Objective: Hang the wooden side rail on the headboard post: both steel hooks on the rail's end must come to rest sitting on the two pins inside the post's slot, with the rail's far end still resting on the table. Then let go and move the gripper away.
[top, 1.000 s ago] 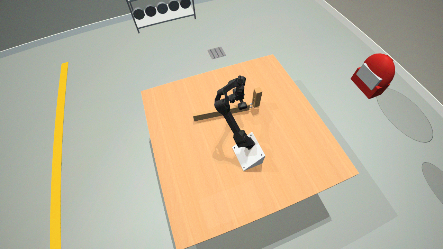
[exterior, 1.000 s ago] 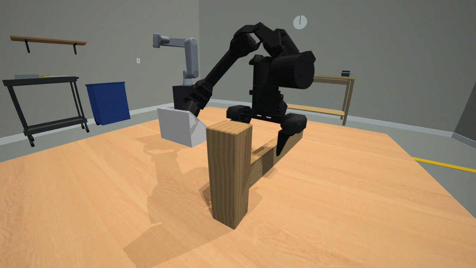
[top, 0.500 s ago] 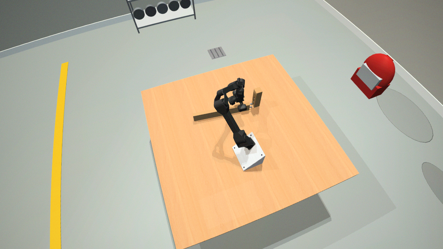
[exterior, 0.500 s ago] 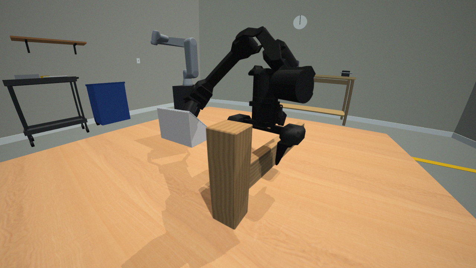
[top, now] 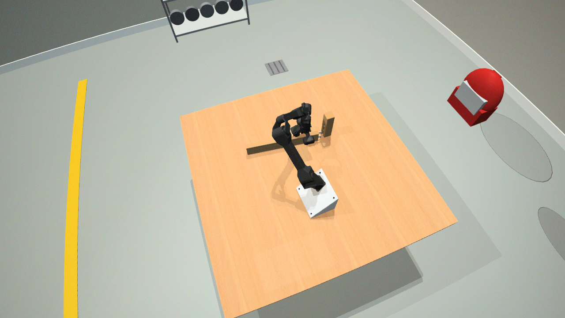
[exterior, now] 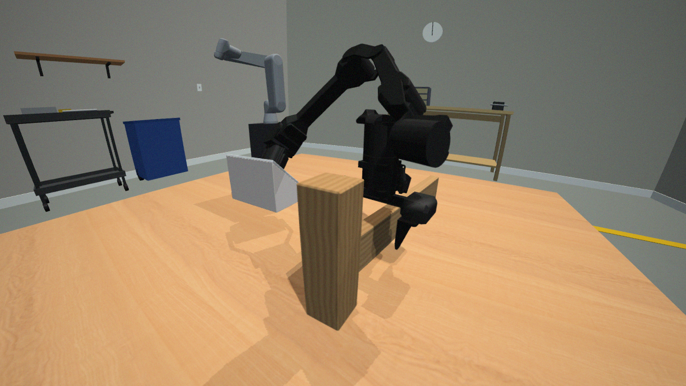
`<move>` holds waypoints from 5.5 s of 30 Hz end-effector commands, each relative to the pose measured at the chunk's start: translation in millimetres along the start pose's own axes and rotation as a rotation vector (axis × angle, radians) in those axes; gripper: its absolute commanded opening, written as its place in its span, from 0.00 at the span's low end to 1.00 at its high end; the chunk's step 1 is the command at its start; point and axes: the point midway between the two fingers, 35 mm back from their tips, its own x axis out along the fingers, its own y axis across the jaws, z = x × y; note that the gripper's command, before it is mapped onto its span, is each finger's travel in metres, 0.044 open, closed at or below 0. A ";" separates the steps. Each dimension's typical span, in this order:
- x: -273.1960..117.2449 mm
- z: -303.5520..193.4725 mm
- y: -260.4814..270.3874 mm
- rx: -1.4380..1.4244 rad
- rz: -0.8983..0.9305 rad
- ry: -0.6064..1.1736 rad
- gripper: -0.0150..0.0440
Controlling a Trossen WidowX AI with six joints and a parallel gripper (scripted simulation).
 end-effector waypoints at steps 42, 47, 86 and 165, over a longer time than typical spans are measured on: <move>6.6 0.9 2.4 -0.083 0.000 -0.008 0.25; 6.6 0.9 2.5 -0.105 0.000 -0.008 0.25; 7.1 0.4 -5.7 -0.138 0.011 -0.004 0.25; -4.8 0.2 -5.7 -0.149 -0.001 -0.007 0.25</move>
